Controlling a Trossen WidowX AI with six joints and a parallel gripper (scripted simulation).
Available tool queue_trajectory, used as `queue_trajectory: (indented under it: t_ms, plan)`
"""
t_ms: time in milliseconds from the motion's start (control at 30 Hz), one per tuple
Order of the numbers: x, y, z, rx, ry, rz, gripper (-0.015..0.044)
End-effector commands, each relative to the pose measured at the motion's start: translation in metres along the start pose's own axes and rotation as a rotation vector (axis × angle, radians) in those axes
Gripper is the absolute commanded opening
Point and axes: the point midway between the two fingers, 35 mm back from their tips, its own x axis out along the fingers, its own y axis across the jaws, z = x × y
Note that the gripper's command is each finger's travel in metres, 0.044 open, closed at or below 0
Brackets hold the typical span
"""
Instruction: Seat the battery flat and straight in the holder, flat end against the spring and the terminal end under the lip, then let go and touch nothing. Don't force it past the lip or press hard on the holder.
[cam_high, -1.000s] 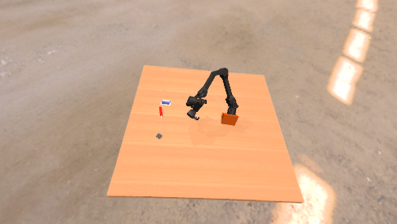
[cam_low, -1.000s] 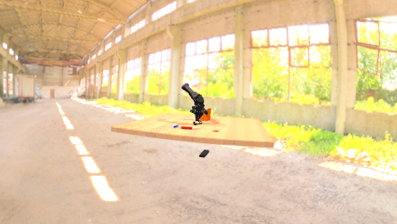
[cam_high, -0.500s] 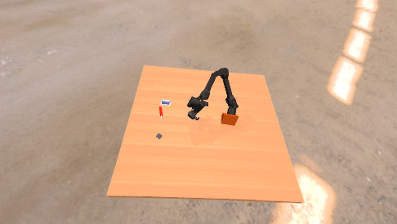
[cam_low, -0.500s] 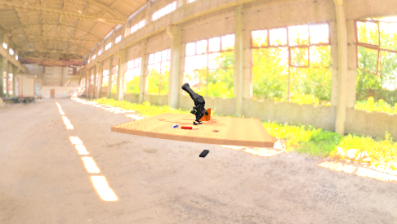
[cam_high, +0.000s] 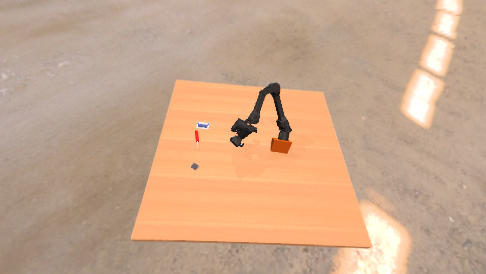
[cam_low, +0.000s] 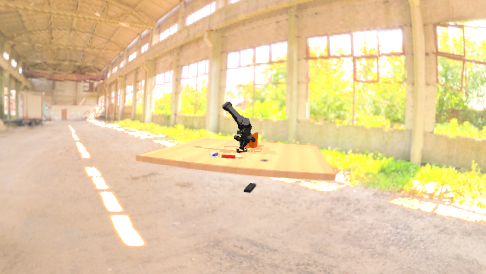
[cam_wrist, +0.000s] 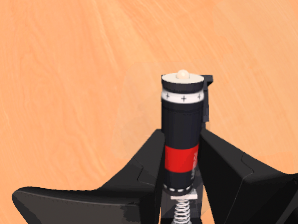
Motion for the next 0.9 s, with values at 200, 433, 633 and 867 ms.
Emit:
queue_trajectory:
  t_ms: [200,433,633,867]
  plan:
    - [-0.001,-0.005,-0.003,-0.008,-0.032,0.005,0.0059]
    - [-0.002,-0.004,-0.009,-0.008,-0.033,0.007,0.0059]
    - [-0.004,-0.004,-0.015,-0.010,-0.033,0.012,0.0059]
    - [-0.007,-0.004,-0.021,-0.010,-0.033,0.018,0.0059]
